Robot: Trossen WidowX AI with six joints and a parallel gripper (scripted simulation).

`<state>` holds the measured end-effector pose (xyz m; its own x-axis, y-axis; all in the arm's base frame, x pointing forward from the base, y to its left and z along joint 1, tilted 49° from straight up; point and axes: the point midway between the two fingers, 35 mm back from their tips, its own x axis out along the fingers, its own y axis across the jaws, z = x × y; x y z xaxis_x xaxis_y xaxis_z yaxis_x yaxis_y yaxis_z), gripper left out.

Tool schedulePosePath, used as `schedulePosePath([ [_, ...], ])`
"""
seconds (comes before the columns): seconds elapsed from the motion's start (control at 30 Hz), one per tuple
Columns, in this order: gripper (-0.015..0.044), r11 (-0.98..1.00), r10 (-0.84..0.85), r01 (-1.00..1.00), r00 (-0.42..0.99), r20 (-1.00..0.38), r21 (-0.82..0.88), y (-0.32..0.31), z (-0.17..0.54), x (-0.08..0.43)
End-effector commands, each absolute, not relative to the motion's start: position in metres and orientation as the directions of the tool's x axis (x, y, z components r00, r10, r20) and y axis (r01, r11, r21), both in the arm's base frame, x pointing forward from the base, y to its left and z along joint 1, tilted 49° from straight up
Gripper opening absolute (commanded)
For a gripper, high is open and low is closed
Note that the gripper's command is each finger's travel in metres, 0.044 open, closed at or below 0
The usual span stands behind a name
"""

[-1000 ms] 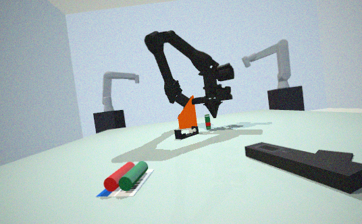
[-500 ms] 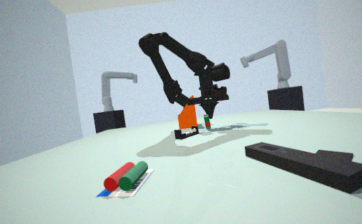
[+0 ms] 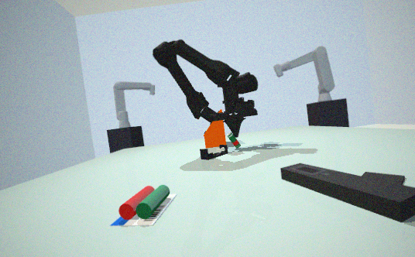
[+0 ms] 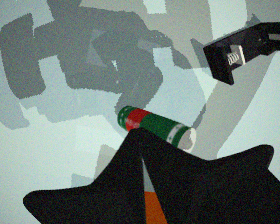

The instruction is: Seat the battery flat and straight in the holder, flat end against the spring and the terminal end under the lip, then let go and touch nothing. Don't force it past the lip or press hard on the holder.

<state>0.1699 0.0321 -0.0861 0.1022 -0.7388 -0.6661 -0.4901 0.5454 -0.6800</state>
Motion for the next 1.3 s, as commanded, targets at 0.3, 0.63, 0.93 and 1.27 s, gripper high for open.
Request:
schedulePosePath([
  [0.3,0.0000,0.543,-0.741,-0.489,0.102,-0.663,-0.682,0.028,-0.075,0.175],
  [0.63,0.0000,0.538,-0.743,-0.495,0.103,-0.661,-0.682,0.082,-0.022,0.167],
  [0.93,0.0000,0.531,-0.746,-0.501,0.106,-0.658,-0.683,0.079,-0.024,0.168],
  [1.27,0.0210,0.239,-0.741,-0.882,0.105,-0.663,-0.407,0.059,-0.036,0.176],
])
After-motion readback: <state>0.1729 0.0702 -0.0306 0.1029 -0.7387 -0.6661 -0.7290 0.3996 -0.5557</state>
